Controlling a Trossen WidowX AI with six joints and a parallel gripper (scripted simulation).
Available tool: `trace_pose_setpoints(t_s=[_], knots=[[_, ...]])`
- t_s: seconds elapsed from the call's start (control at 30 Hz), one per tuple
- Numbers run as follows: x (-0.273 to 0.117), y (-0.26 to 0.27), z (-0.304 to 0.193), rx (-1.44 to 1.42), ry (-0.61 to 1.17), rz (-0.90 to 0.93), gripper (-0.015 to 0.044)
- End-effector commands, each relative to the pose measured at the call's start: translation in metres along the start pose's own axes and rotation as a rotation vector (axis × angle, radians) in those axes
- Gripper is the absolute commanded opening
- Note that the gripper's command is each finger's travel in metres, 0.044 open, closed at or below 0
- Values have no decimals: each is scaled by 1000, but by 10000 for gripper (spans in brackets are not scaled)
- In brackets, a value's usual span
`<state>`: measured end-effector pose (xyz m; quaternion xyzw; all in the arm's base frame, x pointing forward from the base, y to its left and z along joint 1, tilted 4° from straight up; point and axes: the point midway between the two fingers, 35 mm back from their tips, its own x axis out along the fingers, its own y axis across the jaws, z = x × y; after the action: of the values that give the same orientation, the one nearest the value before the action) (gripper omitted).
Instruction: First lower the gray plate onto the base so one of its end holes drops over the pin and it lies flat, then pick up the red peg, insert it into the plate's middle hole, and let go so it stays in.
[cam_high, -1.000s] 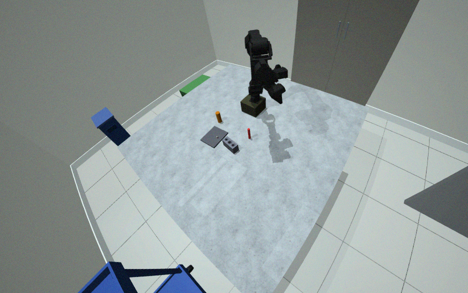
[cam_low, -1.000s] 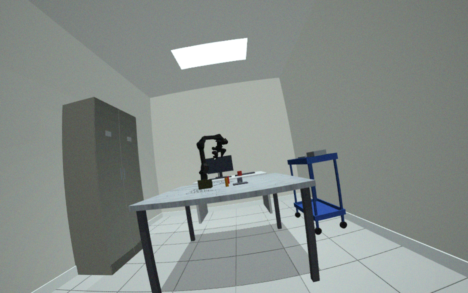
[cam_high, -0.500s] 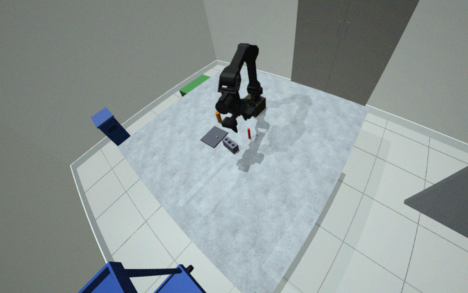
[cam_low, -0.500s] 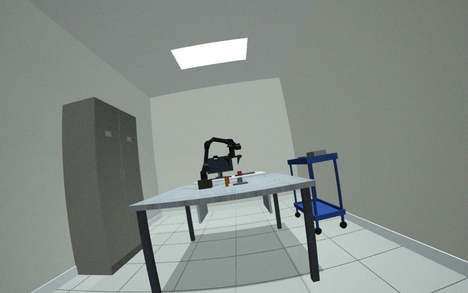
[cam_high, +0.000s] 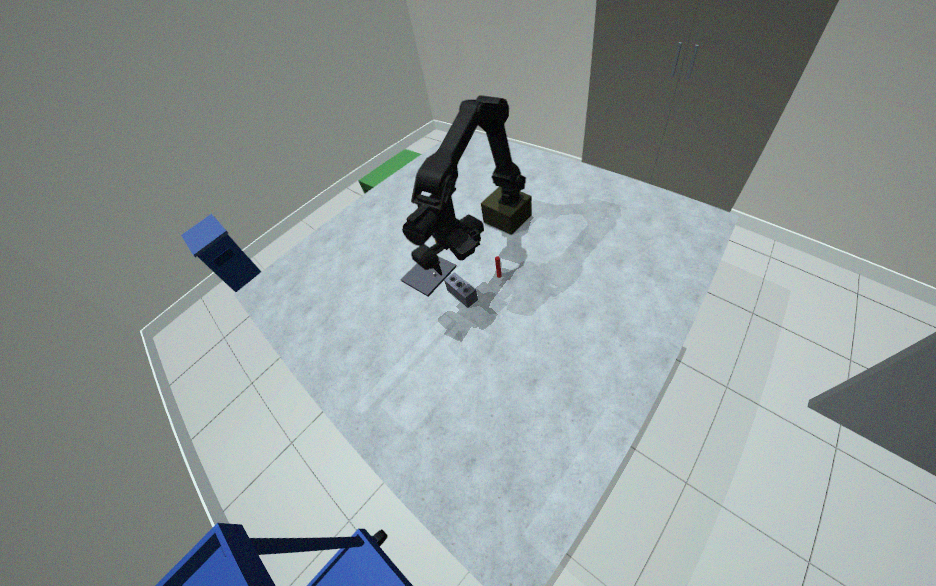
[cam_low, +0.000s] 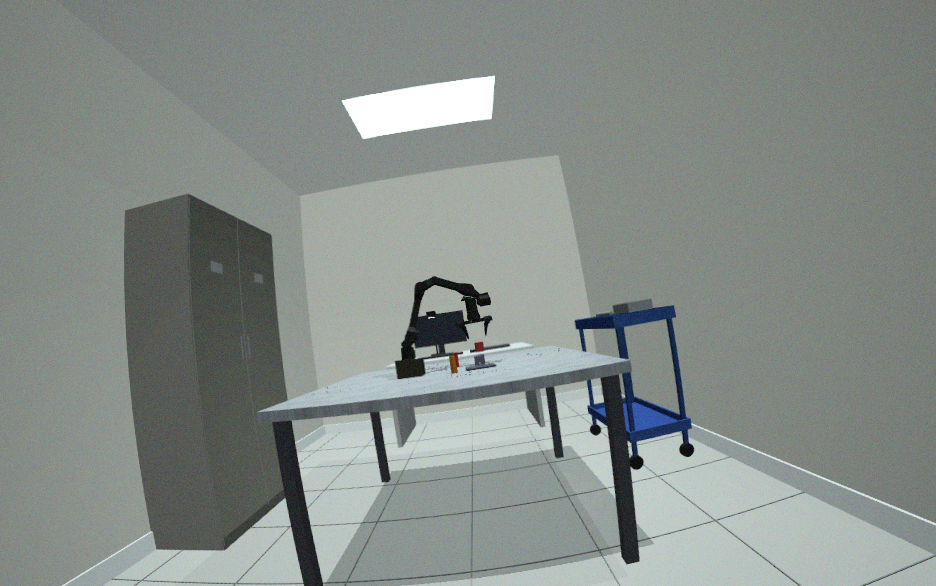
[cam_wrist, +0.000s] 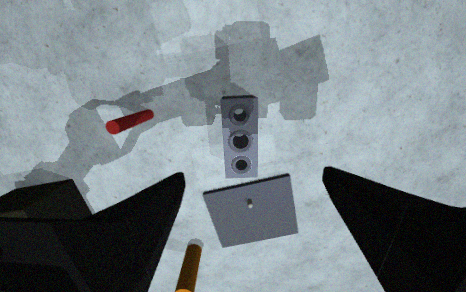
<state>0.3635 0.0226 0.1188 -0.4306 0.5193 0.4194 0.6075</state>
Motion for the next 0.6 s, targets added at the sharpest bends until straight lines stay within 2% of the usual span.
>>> trace_pose_setpoints(t_s=[0.0,0.37,0.57], knots=[[49,4,-5,12,17,28,440],[75,4,-7,12,17,28,440],[75,4,-7,12,17,28,440]])
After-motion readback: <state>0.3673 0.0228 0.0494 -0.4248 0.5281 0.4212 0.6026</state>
